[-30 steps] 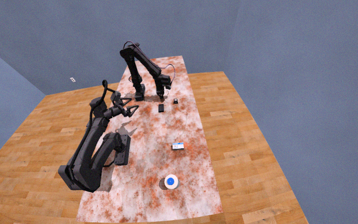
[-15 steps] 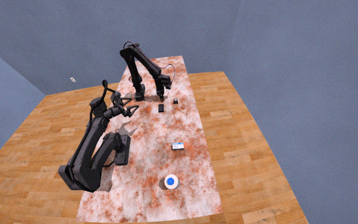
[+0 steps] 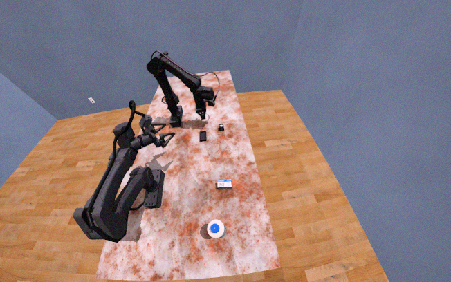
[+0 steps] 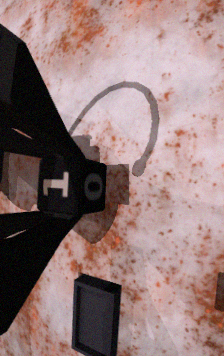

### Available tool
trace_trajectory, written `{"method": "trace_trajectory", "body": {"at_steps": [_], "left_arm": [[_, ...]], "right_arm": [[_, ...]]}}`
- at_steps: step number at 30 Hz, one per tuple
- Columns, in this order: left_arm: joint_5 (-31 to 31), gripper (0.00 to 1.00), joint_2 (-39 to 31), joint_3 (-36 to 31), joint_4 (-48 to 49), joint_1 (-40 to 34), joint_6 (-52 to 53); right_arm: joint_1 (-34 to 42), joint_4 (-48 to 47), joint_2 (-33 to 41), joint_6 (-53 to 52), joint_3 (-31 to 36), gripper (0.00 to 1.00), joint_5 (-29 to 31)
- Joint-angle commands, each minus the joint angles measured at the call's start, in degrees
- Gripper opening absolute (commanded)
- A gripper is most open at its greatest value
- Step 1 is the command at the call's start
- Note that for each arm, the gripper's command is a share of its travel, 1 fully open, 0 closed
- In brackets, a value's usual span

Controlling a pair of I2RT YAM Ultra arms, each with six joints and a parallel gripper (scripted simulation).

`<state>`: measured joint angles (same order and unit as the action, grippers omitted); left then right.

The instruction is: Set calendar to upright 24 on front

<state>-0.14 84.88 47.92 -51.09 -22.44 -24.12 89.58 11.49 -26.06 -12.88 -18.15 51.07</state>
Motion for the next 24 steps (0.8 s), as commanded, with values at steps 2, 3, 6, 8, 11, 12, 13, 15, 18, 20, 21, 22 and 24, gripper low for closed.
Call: {"method": "trace_trajectory", "body": {"at_steps": [2,3,6,8,11,12,13,15,18,20,21,22,24], "left_arm": [[0.1,0.26,-0.8,1.6,-1.3,-0.4,-0.1],[0.1,0.26,-0.5,1.0,1.4,-0.5,-0.3],[0.1,0.26,1.8,-2.9,6.5,-0.6,-0.6],[0.0,0.26,2.7,-4.6,8.4,-0.7,-0.6],[0.0,0.26,2.6,-6.2,10.2,-0.6,-0.6],[0.0,0.26,2.6,-6.6,10.3,-0.7,-0.6],[0.0,0.26,2.6,-6.6,10.3,-0.7,-0.6],[0.0,0.26,2.2,-6.9,9.6,-0.7,-0.5],[0.0,0.26,2.1,-6.7,9.5,-0.7,1.7],[0.0,0.26,2.3,-6.6,9.4,-0.8,5.0],[-0.1,0.26,2.6,-6.4,9.4,-0.9,7.6],[0.0,0.26,2.7,-6.2,9.3,-1.0,10.6],[0.2,0.26,3.0,-5.7,9.2,-0.7,16.4]], "right_arm": [[0.6,-0.2,-0.8,-0.4,-1.8,1.0,1.0],[0.6,-0.2,-0.8,-0.4,-1.8,1.0,1.0],[0.6,-0.2,-0.8,-0.4,-1.8,1.0,1.0],[0.6,-0.2,-0.8,-0.4,-1.8,1.0,1.0],[0.6,-0.2,-0.8,-0.4,-1.8,1.0,1.0],[0.6,-0.2,-0.8,-0.4,-1.8,1.0,1.0],[0.6,-0.2,-0.8,-0.4,-1.8,1.0,1.0],[0.6,-0.2,-0.8,-0.4,-1.8,1.0,1.0],[0.6,-0.2,-0.8,-0.4,-1.8,1.0,1.0],[0.6,-0.2,-0.8,-0.4,-1.8,1.0,1.0],[0.6,-0.2,-0.8,-0.4,-1.8,1.0,1.0],[0.6,-0.2,-0.8,-0.4,-1.8,1.0,1.0],[0.6,-0.2,-0.8,-0.4,-1.8,1.0,1.0]]}}
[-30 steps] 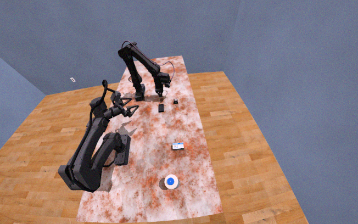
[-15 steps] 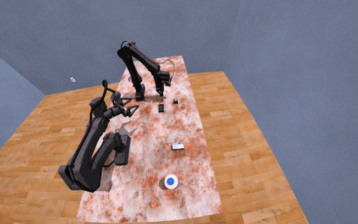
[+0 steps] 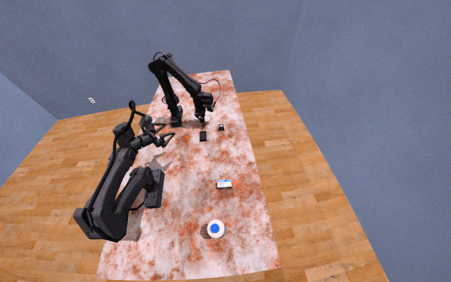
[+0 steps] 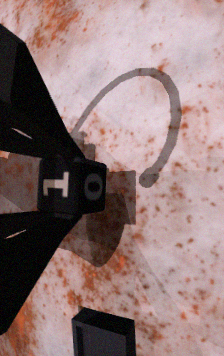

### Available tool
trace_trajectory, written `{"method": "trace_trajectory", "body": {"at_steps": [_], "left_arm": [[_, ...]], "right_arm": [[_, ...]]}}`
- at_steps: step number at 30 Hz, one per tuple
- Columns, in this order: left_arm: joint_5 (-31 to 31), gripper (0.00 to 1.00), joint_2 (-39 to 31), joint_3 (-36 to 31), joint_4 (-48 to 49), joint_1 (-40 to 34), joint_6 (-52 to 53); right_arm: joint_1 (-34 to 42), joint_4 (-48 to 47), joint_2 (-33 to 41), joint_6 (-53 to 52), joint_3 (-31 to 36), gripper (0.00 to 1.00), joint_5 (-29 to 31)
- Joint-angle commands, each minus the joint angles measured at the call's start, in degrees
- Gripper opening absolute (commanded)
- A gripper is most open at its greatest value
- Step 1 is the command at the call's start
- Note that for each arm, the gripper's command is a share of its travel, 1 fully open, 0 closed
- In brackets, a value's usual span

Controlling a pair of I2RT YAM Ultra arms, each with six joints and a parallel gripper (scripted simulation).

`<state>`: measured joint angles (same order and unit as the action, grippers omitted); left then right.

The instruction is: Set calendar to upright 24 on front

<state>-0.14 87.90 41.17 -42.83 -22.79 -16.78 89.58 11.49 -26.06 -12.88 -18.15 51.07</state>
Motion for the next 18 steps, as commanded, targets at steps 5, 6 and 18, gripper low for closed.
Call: {"method": "trace_trajectory", "body": {"at_steps": [5,6,18], "left_arm": [[0.2,0.26,0.4,1.3,0.8,-0.3,21.4],[0.2,0.26,0.4,1.3,0.8,-0.3,21.4],[0.8,0.26,1.0,1.8,-0.2,-0.6,48.4]], "right_arm": [[0.6,-0.2,-0.8,-0.4,-1.8,1.0,1.0],[0.6,-0.2,-0.8,-0.4,-1.8,1.0,1.0],[0.6,-0.2,-0.8,-0.4,-1.8,1.0,1.0]]}}
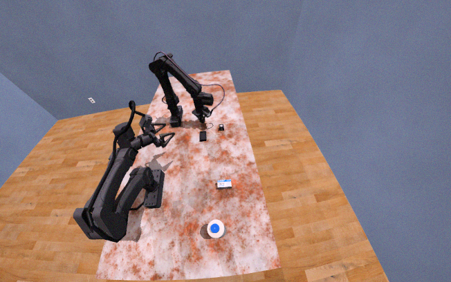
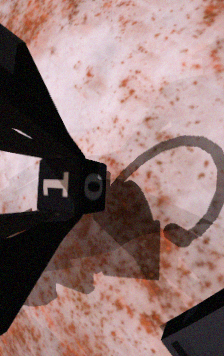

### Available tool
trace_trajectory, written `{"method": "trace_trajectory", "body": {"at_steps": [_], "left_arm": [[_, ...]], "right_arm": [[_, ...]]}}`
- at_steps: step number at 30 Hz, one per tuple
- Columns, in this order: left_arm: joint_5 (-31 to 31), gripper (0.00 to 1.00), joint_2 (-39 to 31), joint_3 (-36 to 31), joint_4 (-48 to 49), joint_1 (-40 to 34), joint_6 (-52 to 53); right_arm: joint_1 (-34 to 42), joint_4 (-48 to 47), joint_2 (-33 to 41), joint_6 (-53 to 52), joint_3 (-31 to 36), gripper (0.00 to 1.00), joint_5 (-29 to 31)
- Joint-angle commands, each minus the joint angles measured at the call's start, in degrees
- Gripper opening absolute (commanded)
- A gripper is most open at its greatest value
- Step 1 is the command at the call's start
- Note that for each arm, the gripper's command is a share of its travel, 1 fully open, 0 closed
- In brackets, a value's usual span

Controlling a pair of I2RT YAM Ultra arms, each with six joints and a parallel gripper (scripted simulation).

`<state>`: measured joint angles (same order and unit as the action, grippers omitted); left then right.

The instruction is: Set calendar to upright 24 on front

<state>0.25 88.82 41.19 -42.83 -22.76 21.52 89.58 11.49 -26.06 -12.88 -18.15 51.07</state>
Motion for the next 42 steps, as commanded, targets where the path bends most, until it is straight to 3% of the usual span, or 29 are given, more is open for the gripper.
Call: {"method": "trace_trajectory", "body": {"at_steps": [1,19,42], "left_arm": [[0.4,0.26,0.1,1.8,-0.4,-0.6,12.3],[0.5,0.26,0.8,2.4,-1.1,-0.8,45.1],[0.2,0.26,2.8,4.6,-1.3,-1.2,44.4]], "right_arm": [[0.6,-0.2,-0.8,-0.4,-1.8,1.0,1.0],[0.6,-0.2,-0.8,-0.4,-1.8,1.0,1.0],[0.2,-0.2,-0.3,-0.4,-1.2,1.0,1.0]]}}
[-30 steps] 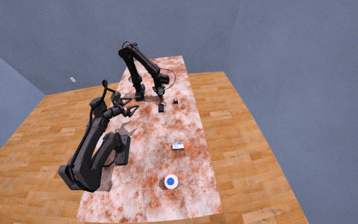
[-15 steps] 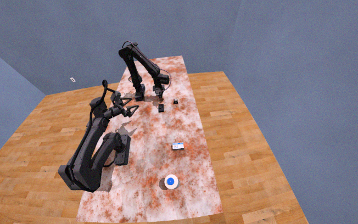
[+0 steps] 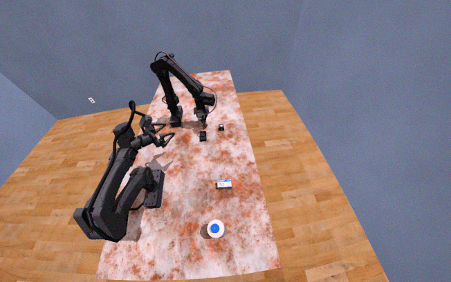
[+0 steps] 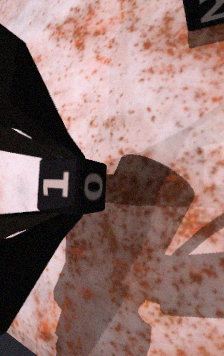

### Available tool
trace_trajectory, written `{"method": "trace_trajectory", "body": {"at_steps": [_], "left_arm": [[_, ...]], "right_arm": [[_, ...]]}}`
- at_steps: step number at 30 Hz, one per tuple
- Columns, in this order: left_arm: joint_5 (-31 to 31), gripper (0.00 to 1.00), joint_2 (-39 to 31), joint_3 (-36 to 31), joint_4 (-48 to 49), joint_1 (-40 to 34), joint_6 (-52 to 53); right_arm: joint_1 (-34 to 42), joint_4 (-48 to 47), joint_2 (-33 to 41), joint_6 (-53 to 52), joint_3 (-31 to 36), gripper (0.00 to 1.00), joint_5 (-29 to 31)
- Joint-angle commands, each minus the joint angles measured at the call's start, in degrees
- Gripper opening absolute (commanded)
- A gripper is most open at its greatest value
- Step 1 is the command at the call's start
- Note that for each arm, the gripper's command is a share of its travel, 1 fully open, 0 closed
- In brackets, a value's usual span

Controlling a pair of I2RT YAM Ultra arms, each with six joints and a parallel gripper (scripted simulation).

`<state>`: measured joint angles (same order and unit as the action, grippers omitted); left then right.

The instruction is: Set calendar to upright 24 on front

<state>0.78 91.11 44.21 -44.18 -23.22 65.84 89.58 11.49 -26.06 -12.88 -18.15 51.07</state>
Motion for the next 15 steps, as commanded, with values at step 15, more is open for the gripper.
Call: {"method": "trace_trajectory", "body": {"at_steps": [15], "left_arm": [[-0.8,0.26,0.2,-0.8,3.2,-0.3,0.5]], "right_arm": [[0.2,-0.2,-0.3,-0.4,-1.2,1.0,1.0]]}}
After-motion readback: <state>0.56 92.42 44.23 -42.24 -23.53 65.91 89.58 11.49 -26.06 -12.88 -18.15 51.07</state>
